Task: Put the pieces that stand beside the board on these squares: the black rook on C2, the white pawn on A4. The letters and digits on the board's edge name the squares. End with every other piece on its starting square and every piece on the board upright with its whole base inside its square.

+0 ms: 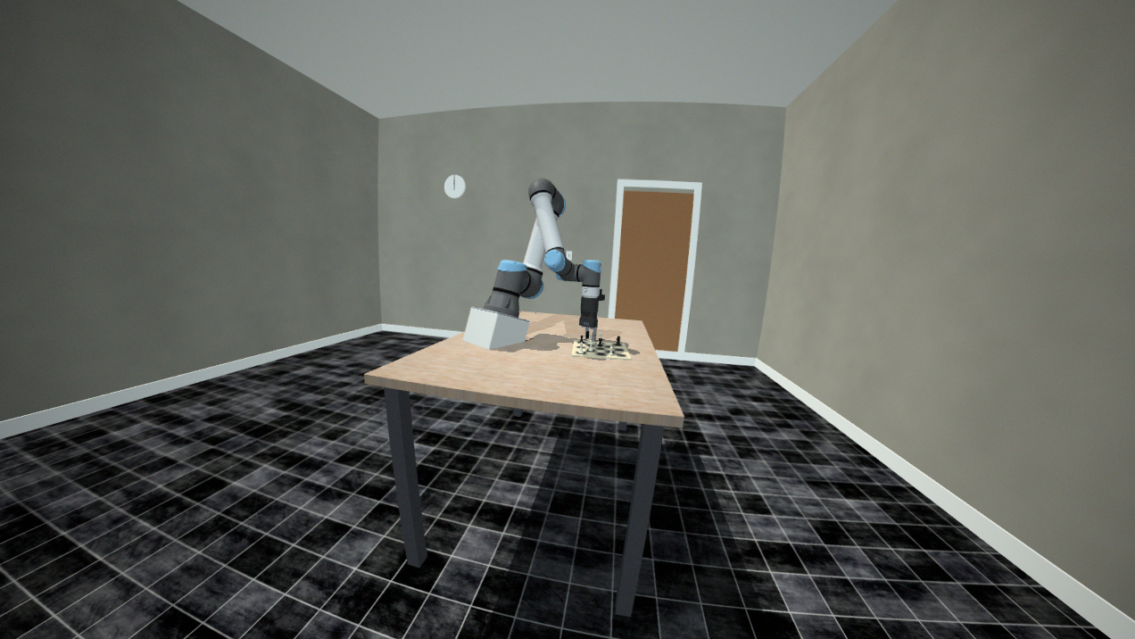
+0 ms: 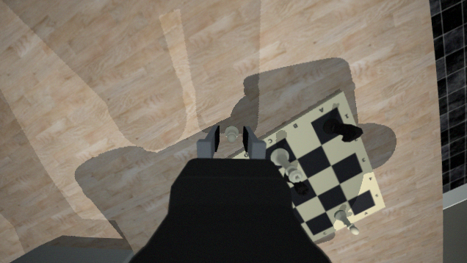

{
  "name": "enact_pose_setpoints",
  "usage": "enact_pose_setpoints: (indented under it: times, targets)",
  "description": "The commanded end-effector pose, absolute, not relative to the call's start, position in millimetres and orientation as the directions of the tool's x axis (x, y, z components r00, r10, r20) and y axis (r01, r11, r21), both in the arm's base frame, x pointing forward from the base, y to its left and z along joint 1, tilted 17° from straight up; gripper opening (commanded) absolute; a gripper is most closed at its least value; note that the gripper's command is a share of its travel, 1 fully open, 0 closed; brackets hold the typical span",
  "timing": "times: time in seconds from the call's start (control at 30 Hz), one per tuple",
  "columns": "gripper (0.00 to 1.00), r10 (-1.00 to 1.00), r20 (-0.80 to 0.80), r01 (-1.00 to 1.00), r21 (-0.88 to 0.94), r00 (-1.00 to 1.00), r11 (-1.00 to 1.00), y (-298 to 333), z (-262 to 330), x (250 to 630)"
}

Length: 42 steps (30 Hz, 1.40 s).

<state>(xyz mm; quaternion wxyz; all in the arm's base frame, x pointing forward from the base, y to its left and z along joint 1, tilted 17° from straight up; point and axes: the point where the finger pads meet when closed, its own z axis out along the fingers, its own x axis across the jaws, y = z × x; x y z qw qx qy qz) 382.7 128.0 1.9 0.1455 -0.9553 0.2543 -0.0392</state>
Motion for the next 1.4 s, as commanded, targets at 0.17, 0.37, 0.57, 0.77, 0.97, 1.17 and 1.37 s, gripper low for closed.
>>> enact_pose_setpoints:
  times: [0.17, 0.37, 0.57, 0.77, 0.97, 1.17, 1.37]
  targets:
    - [0.68, -0.497, 0.003, -0.474, -0.298, 0.868, -0.828, 128.0, 2.0, 383.3]
    - [0.68, -0.497, 0.003, -0.474, -0.298, 0.868, -0.828, 128.0, 2.0, 383.3]
    - [0.68, -0.497, 0.003, -0.474, -0.298, 0.868, -0.828, 128.0, 2.0, 383.3]
    - [0.68, -0.497, 0.003, -0.474, -0.298, 0.868, -0.828, 128.0, 2.0, 383.3]
    - [0.68, -0.497, 0.003, -0.474, -0.298, 0.868, -0.828, 128.0, 2.0, 383.3]
    - [0.00, -0.497, 0.003, -0.474, -0.298, 0.868, -0.828, 128.0, 2.0, 383.3]
    - [0.00, -0.497, 0.003, -0.474, -0.298, 0.868, -0.828, 128.0, 2.0, 383.3]
